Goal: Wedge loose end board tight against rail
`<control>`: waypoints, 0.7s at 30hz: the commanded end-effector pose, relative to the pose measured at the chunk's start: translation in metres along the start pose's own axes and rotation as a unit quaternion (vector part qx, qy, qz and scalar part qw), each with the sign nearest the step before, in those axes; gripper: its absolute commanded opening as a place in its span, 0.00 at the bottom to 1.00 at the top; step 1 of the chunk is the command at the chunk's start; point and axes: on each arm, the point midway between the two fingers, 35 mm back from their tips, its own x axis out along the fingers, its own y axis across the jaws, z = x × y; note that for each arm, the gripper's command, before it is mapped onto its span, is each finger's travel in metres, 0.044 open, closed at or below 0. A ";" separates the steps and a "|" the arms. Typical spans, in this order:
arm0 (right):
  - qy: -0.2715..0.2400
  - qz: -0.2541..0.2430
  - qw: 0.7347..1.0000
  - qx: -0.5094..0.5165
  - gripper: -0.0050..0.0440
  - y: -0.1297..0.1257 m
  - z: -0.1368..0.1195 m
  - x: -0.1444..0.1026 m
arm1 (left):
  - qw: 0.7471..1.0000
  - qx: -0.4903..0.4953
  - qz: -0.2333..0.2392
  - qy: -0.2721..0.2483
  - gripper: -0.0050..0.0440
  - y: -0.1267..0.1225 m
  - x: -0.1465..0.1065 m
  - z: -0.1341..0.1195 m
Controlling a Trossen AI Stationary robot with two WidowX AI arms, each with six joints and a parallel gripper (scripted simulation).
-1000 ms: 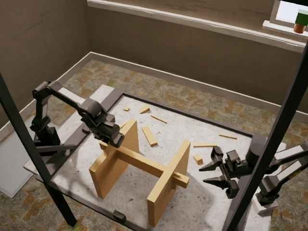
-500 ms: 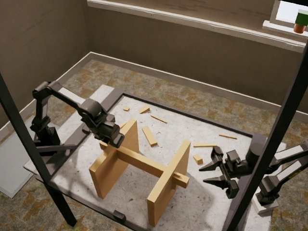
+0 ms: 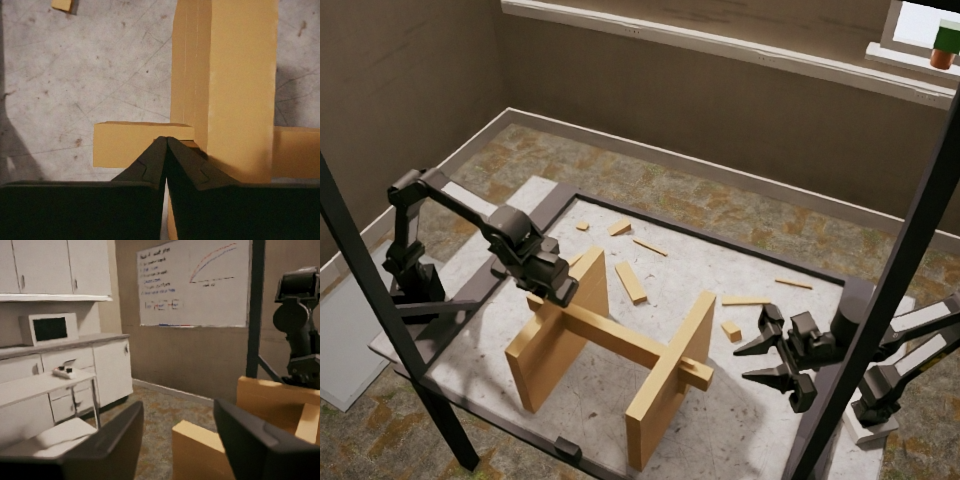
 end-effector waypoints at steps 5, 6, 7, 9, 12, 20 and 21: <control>-0.012 0.000 1.000 -0.001 0.51 0.000 0.011 0.000 | 1.000 -0.004 -0.022 0.000 0.00 -0.002 -0.014 0.003; -0.012 0.000 1.000 -0.001 0.51 0.000 0.011 0.000 | 1.000 -0.005 -0.025 0.000 0.00 -0.003 -0.015 0.004; -0.012 0.000 1.000 -0.001 0.51 0.000 0.011 0.000 | 1.000 -0.005 -0.025 0.000 0.00 -0.003 -0.016 0.004; -0.012 0.000 1.000 -0.001 0.51 0.000 0.011 0.000 | 1.000 -0.005 -0.025 0.000 0.00 -0.003 -0.016 0.004; -0.012 0.000 1.000 -0.001 0.51 0.000 0.011 0.000 | 1.000 -0.005 -0.024 0.000 0.00 -0.003 -0.015 0.004; -0.012 0.000 1.000 -0.001 0.51 0.000 0.011 0.000 | 1.000 -0.003 -0.011 0.001 0.00 -0.003 -0.024 0.001; -0.012 0.000 1.000 -0.001 0.51 0.000 0.011 0.000 | 1.000 -0.003 -0.011 0.001 0.00 -0.003 -0.027 0.001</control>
